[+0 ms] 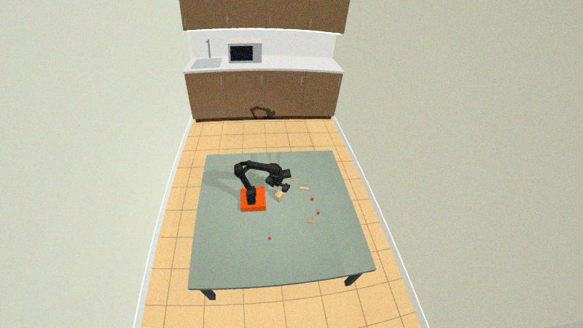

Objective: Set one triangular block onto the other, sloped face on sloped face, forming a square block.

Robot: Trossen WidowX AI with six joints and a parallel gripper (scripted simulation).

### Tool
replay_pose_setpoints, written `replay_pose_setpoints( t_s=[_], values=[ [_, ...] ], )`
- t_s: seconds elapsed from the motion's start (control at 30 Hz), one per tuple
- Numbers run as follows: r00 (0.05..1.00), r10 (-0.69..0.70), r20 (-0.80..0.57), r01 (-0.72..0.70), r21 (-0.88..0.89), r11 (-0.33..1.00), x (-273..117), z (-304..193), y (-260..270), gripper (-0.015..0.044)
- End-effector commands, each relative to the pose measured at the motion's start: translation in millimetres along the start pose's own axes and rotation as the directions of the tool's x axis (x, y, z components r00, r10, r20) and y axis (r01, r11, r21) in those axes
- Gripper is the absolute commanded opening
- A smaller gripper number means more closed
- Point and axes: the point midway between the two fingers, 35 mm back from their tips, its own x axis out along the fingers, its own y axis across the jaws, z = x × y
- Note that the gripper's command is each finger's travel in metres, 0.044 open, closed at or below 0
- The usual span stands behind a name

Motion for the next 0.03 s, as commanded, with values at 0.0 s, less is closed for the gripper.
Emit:
replay_pose_setpoints(
  t_s=[0.0],
  values=[
    [1.000,0.000,0.000,0.000,0.001,1.000,0.4,-0.1,0.1,0.0440]
  ],
)
